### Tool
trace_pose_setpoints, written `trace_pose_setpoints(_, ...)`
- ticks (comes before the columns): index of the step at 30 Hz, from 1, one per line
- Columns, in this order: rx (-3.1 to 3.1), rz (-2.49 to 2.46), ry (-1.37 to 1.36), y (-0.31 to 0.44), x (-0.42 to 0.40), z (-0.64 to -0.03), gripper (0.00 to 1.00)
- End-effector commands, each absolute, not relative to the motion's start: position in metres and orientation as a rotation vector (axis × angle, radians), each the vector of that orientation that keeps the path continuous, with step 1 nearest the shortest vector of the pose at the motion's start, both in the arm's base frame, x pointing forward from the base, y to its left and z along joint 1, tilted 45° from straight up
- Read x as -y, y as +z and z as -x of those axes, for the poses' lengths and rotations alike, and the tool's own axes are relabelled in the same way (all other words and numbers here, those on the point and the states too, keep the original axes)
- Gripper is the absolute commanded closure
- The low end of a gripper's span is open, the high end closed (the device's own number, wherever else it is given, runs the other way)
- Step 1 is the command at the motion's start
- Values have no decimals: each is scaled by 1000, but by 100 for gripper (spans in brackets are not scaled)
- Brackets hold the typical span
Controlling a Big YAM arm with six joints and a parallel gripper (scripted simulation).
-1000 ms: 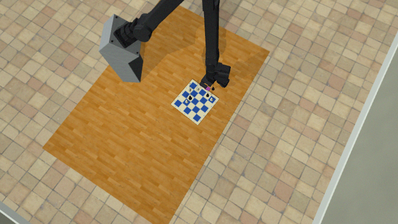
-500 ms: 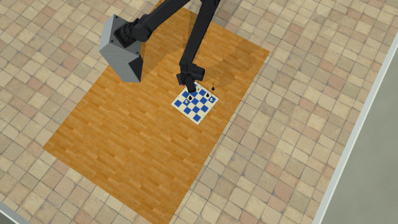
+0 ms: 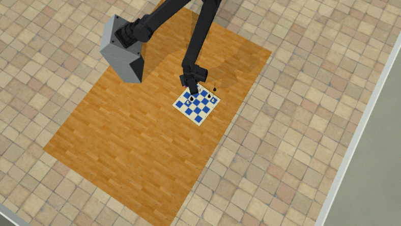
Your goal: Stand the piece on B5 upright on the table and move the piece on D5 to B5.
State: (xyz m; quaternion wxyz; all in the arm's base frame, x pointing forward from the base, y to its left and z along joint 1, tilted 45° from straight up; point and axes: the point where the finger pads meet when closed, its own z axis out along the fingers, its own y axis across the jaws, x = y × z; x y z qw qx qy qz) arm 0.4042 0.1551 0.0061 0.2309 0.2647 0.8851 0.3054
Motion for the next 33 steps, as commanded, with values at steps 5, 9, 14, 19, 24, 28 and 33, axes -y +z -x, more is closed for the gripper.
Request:
trace_pose_setpoints(5, -2441, -752, 842, 3, -155, -401, 67)
trace_pose_setpoints(9, -2441, -752, 842, 3, -155, -401, 67)
trace_pose_setpoints(14, -2441, -752, 842, 3, -155, -401, 67)
trace_pose_setpoints(19, -2442, -752, 841, 2, -155, -401, 67)
trace_pose_setpoints(24, -2435, -744, 846, 3, -158, -405, 67)
trace_pose_setpoints(28, -2429, -735, 852, 3, -161, -408, 67)
trace_pose_setpoints(33, -2428, -736, 851, 0, -162, -410, 67)
